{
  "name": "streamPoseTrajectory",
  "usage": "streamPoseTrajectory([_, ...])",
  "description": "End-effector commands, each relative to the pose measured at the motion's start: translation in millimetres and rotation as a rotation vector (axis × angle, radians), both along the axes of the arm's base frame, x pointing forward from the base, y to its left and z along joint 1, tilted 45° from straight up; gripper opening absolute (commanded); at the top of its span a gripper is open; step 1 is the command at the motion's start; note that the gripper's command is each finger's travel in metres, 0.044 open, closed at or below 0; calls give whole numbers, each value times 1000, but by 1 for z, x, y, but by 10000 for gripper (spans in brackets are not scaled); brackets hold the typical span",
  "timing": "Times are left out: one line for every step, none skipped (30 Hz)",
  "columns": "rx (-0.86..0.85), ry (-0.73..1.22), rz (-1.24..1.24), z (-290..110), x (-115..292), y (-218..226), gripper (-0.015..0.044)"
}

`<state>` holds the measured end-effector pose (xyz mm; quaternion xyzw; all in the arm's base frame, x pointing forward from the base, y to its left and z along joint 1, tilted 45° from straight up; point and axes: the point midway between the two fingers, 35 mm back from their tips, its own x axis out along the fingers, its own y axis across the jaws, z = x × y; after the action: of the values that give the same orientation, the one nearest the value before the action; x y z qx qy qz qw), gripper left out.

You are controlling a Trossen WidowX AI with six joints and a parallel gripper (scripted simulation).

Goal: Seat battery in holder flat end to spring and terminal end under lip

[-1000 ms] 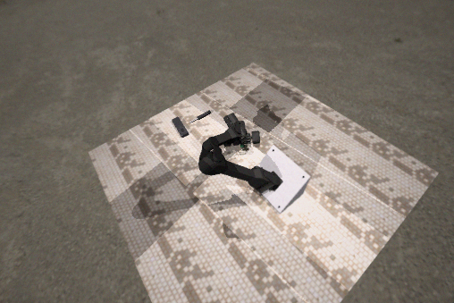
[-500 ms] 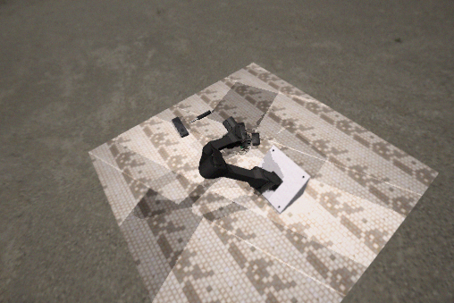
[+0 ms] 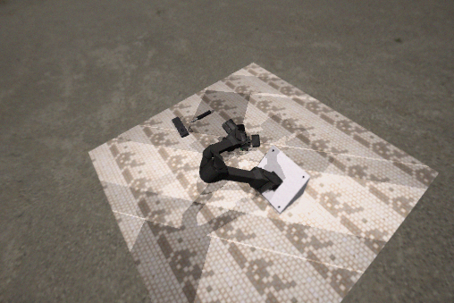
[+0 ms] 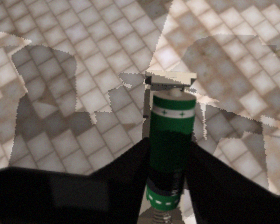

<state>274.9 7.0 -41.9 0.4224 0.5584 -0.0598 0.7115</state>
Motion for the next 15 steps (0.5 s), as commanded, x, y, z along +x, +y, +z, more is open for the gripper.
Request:
streamPoseTrajectory([3, 3, -1, 1, -4, 2, 75])
streamPoseTrajectory([3, 4, -1, 2, -5, 3, 75])
streamPoseTrajectory([3, 4, -1, 2, -6, 3, 75])
streamPoseTrajectory([2, 5, -1, 2, -6, 3, 75])
streamPoseTrajectory([2, 6, -1, 3, -7, 4, 75])
streamPoseTrajectory([2, 6, -1, 3, -8, 4, 75])
streamPoseTrajectory([1, 7, -1, 3, -8, 4, 75])
streamPoseTrajectory([1, 7, -1, 3, -8, 4, 75])
streamPoseTrajectory([2, 8, 0, 3, -8, 4, 75])
streamPoseTrajectory([2, 10, 2, 3, -8, 4, 75])
streamPoseTrajectory([4, 14, 5, 3, -8, 4, 75])
streamPoseTrajectory([5, 17, 8, 3, -8, 4, 75])
streamPoseTrajectory([7, 22, 12, 2, -8, 4, 75])
streamPoseTrajectory([9, 26, 16, 2, -7, 4, 75])
streamPoseTrajectory([10, 30, 20, 2, -7, 4, 75])
